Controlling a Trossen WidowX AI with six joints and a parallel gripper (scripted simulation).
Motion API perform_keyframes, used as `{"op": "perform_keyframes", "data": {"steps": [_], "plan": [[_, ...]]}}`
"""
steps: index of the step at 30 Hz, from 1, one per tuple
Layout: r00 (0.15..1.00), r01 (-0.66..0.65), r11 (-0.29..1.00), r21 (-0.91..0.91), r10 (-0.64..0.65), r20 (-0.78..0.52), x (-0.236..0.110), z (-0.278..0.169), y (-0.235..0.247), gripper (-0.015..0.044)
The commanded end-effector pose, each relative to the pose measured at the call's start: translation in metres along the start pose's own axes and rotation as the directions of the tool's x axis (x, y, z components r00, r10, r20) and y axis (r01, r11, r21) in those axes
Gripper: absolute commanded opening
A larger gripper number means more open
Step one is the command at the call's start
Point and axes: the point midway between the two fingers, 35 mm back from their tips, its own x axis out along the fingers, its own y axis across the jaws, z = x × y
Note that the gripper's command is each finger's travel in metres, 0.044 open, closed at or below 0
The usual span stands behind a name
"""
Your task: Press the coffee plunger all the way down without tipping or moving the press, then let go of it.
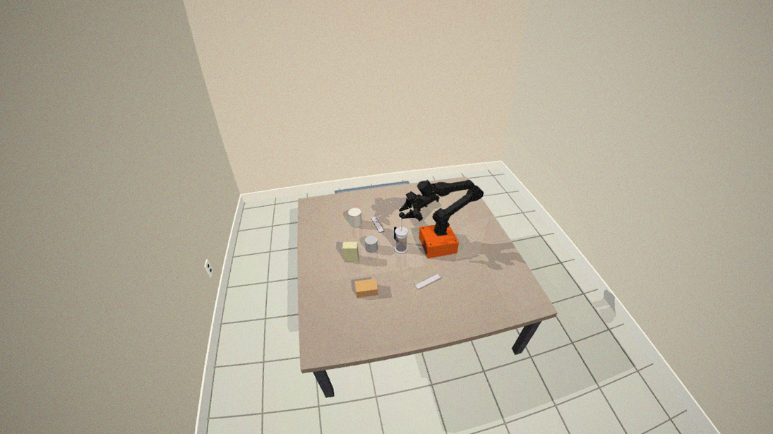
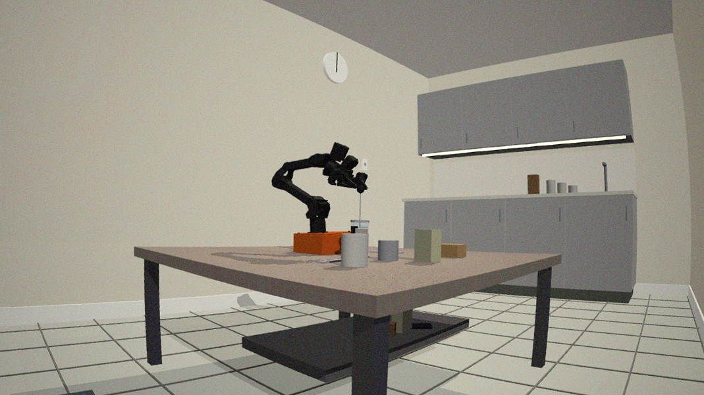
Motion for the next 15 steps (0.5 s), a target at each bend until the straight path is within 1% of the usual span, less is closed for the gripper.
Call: {"op": "perform_keyframes", "data": {"steps": [1,3,15], "plan": [[1.0,-0.003,1.0,-0.007,0.003,-0.005,0.0013,-0.002,0.0006,0.0177],[1.0,-0.003,1.0,-0.007,0.003,-0.005,0.0013,-0.002,0.0006,0.0125],[1.0,-0.003,1.0,-0.007,0.003,-0.005,0.0018,-0.0027,0.0006,0.0125]]}}
